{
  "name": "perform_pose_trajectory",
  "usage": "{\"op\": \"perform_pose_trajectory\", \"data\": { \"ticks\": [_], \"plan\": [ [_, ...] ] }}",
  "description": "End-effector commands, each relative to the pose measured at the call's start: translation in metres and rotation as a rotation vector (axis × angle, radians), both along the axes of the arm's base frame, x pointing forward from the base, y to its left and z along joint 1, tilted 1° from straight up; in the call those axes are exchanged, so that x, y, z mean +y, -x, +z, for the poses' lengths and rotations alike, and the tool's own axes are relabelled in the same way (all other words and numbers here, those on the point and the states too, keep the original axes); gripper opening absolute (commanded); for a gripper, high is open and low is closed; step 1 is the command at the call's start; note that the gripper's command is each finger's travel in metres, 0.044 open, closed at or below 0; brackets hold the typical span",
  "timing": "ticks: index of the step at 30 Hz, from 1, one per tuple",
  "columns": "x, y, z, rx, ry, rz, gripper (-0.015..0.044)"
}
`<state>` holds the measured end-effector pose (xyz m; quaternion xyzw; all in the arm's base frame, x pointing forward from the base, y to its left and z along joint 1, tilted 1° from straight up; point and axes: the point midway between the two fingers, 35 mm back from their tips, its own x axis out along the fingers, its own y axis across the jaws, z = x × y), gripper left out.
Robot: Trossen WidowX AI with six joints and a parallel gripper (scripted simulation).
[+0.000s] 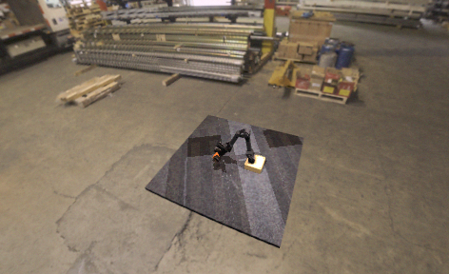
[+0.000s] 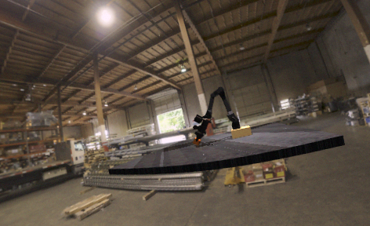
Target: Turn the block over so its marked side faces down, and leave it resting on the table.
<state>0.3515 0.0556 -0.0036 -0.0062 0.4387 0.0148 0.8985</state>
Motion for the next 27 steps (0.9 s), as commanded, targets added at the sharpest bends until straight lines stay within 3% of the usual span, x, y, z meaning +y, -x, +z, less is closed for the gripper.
{"op": "perform_pose_trajectory", "data": {
  "ticks": [1, 27],
  "plan": [
    [0.0, -0.003, -0.005, -0.057, 0.003, 0.001, 0.0],
    [-0.003, 0.013, -0.01, -0.384, -0.011, -0.005, 0.0]
  ]
}}
